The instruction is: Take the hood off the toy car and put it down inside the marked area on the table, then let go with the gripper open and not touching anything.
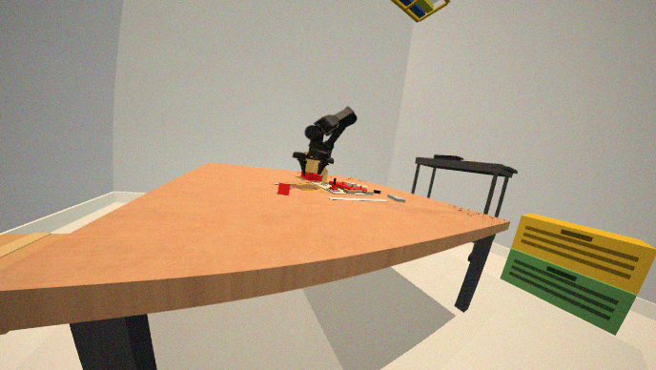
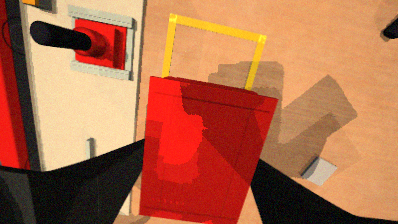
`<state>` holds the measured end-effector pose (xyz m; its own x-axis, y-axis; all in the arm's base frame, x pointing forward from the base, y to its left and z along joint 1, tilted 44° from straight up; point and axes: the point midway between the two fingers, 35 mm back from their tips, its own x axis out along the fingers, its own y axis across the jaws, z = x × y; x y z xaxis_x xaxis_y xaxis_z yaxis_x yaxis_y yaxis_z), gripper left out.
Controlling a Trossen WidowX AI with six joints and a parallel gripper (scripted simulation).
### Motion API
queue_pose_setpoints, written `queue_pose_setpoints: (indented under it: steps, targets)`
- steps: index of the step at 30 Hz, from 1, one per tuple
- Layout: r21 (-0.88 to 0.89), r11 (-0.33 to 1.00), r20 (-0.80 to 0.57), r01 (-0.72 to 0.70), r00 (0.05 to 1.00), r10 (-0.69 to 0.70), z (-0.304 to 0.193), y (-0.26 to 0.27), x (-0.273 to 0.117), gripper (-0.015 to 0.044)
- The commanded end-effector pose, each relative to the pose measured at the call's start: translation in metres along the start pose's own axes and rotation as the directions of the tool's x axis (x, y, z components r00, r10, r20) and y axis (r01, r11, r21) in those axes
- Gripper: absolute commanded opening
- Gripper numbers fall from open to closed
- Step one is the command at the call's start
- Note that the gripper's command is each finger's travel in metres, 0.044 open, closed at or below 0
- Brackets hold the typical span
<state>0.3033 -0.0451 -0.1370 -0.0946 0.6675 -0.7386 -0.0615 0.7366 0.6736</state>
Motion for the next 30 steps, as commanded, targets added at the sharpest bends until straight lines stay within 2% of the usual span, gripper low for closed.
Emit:
queue_pose_setpoints:
  steps: [1, 30]
  targets:
    - [0.003, 1.0, 0.004, -0.004, 1.0, 0.004, 0.0, 0.001, 0.003, 0.0]
    - [0.003, 1.0, 0.004, -0.006, 1.0, 0.006, -0.001, 0.002, 0.02, 0.0]
